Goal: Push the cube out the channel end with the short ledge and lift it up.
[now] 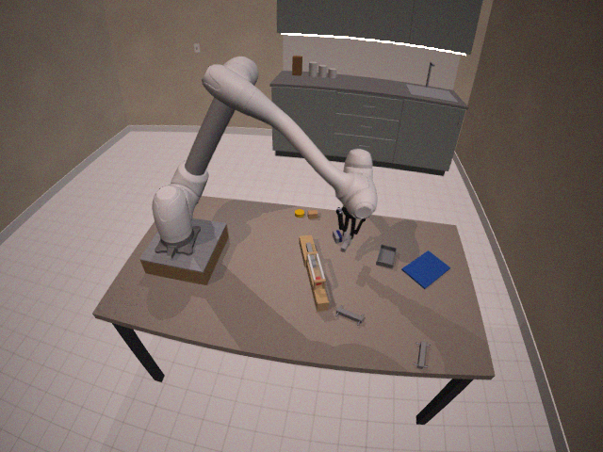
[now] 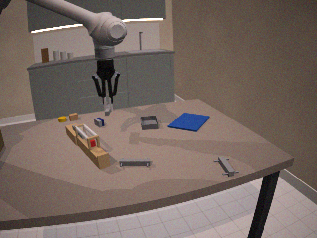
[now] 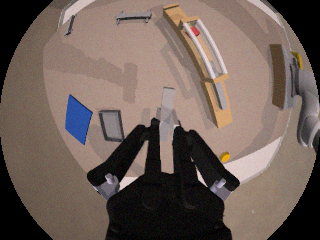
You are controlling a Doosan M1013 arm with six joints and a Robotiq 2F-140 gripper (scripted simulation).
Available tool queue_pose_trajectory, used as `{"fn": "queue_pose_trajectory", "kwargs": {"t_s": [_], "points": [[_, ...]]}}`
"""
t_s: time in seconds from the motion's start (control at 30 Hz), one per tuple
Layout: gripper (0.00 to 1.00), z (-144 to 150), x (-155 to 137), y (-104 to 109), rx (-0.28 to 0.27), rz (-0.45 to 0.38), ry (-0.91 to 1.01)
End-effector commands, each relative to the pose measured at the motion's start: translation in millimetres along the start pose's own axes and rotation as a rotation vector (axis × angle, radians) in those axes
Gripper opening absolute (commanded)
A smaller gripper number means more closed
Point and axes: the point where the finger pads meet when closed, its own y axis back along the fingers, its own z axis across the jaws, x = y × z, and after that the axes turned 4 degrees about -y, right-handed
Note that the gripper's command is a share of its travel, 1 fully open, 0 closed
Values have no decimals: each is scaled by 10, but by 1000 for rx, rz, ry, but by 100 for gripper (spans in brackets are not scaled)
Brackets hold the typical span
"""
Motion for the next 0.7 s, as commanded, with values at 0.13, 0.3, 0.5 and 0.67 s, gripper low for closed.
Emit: {"fn": "queue_pose_trajectory", "kwargs": {"t_s": [0.13,0.3,0.5,0.67], "points": [[0,0,0,2,0,0,0],[0,0,0,2,0,0,0],[0,958,-140,15,0,1,357],[0,1644,-166,-16,0,0,595]]}}
